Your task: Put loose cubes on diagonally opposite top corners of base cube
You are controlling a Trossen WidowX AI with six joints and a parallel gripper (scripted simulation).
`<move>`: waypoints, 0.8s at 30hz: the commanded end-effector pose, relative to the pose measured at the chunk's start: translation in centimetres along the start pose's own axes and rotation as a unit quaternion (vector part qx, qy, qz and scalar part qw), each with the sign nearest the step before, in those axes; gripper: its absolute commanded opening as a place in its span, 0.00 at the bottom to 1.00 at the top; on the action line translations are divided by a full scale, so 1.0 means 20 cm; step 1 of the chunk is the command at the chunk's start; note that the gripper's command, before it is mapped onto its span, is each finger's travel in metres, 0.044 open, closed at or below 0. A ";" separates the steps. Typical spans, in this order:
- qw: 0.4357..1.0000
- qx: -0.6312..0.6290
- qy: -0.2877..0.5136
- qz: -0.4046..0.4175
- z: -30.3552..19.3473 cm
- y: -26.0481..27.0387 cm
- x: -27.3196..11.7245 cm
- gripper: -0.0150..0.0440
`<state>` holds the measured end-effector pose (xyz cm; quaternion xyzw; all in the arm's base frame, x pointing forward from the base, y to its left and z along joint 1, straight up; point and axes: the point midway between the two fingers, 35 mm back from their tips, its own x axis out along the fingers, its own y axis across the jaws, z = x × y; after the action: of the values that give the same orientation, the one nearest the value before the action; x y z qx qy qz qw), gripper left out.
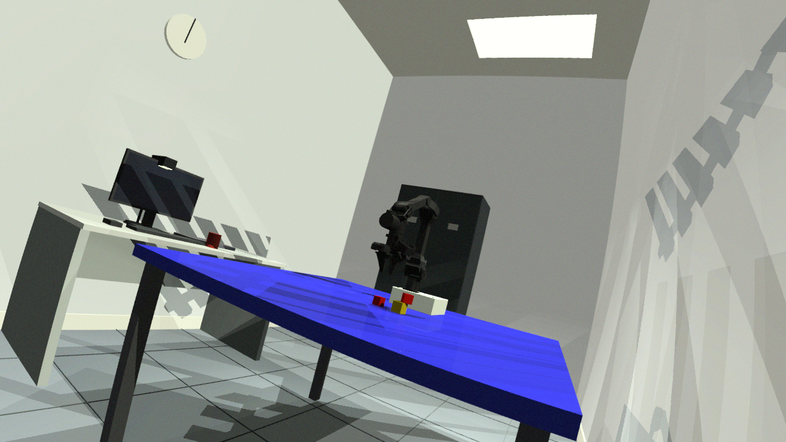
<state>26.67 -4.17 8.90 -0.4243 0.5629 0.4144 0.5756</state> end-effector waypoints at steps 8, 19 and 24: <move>1.000 -0.004 0.001 0.003 0.00 0.01 0.30 0.70; 1.000 -0.004 0.001 0.003 0.00 0.01 0.39 0.70; 1.000 -0.004 0.001 0.003 0.00 0.01 0.43 0.70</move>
<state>26.83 -4.20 0.89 -0.4266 0.5609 0.4146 0.5757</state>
